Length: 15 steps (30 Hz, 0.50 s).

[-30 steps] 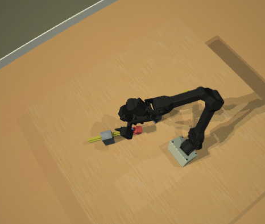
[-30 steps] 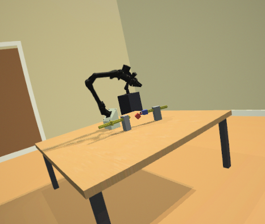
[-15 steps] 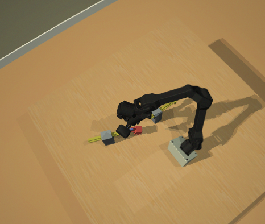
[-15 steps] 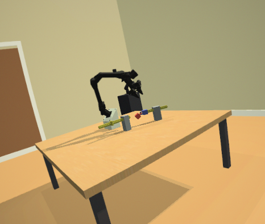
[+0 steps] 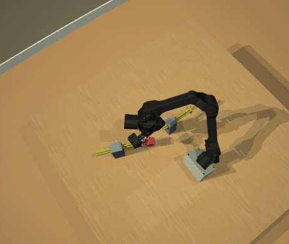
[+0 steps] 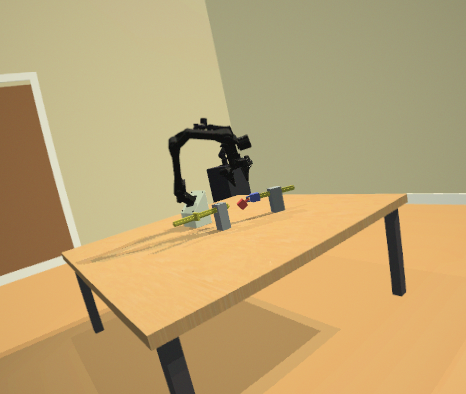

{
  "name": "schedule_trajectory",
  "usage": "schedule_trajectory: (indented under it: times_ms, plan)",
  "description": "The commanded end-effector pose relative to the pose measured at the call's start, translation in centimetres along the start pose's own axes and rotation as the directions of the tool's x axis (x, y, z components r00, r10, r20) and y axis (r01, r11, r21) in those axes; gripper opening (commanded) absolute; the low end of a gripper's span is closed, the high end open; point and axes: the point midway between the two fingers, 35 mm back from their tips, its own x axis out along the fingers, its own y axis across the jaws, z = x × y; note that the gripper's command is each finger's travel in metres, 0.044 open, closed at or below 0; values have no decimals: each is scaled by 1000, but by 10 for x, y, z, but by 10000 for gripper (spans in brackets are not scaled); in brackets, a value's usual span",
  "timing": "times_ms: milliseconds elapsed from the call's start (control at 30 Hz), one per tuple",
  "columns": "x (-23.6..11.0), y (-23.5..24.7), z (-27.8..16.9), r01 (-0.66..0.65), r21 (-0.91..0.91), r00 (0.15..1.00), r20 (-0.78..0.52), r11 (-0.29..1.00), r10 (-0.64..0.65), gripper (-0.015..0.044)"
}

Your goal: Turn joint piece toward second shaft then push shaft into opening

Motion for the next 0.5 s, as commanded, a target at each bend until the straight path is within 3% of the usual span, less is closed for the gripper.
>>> schedule_trajectory:
  times_ms: [0, 233, 467]
  plan:
    - [11, -11, -4, 77, 80, 995, -71, 994, -71, 440]
    - [11, -12, -4, 80, 88, 995, -74, 993, -74, 440]
    - [14, -13, -5, 67, 295, 997, -62, 953, -51, 440]
